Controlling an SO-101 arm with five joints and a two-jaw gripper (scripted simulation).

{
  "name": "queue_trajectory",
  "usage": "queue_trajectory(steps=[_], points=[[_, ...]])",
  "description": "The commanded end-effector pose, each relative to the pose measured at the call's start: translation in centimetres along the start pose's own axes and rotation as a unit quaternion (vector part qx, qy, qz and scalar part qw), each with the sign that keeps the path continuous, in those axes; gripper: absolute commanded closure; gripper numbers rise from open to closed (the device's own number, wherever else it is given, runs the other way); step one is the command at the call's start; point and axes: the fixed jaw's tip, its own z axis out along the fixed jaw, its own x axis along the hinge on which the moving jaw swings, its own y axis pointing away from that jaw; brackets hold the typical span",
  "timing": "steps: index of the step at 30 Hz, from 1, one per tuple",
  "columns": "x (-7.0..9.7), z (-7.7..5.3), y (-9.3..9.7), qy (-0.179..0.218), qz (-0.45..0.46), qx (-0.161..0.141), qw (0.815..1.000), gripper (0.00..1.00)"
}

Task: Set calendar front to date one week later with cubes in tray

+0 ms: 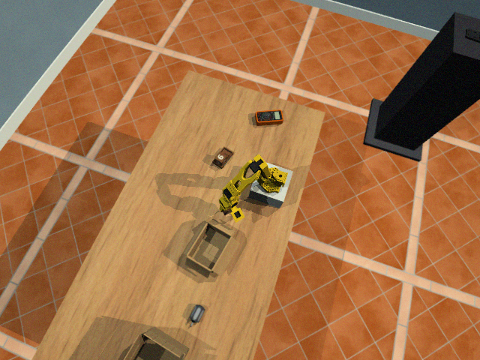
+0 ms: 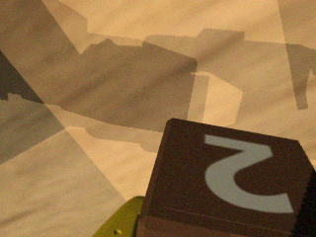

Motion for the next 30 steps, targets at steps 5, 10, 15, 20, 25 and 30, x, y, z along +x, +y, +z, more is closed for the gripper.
queue_trajectory(steps=[5, 10, 15, 20, 25, 30], points=[[-0.1, -0.2, 0.3, -0.001, 0.004, -0.003, 1.0, 1.0], [0.0, -0.2, 0.2, 0.0, 0.025, -0.003, 1.0, 1.0], [0.3, -0.2, -0.2, 0.0, 0.077, -0.003, 0.997, 1.0], [0.5, -0.1, -0.5, 0.0, 0.125, -0.003, 0.992, 1.0], [1.2, 0.0, -1.1, 0.0, 0.228, -0.003, 0.974, 1.0], [2.0, 0.1, -1.8, 0.0, 0.35, -0.003, 0.937, 1.0]])
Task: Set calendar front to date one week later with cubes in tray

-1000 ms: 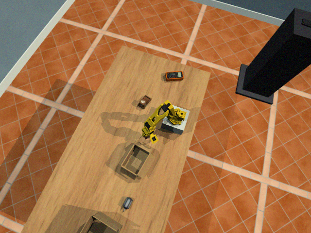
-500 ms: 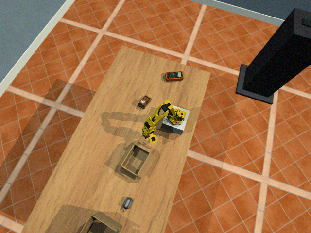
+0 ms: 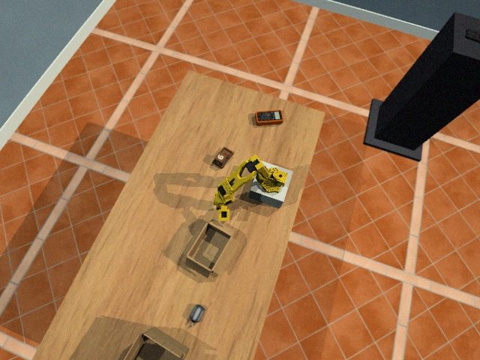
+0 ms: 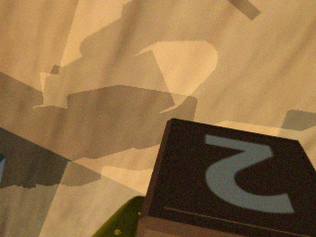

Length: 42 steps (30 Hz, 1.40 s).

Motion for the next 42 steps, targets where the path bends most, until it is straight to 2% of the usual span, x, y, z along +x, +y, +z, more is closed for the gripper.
queue_trajectory(steps=[1, 3, 5, 7, 11, 20, 22, 27, 32, 39, 40, 42], points=[[0.2, 0.0, -1.0, 0.002, 0.104, -0.004, 0.995, 1.0], [0.4, 0.0, -1.4, 0.001, 0.154, -0.003, 0.988, 1.0], [0.4, 0.0, -1.4, 0.001, 0.154, -0.003, 0.988, 1.0], [0.6, 0.1, -1.9, 0.002, 0.214, -0.004, 0.977, 1.0], [1.0, 0.3, -2.8, 0.002, 0.31, -0.003, 0.951, 1.0], [2.0, 0.6, -4.4, 0.002, 0.487, -0.003, 0.874, 1.0], [2.0, 0.6, -4.4, 0.002, 0.487, -0.003, 0.874, 1.0], [2.4, 0.7, -4.9, 0.002, 0.538, -0.003, 0.843, 1.0], [2.5, 0.7, -5.1, 0.002, 0.56, -0.003, 0.829, 1.0], [2.6, 0.7, -5.2, 0.002, 0.564, -0.003, 0.826, 1.0], [2.9, 0.4, -5.4, 0.002, 0.573, -0.003, 0.819, 1.0], [2.9, 0.4, -5.4, 0.002, 0.573, -0.003, 0.819, 1.0]])
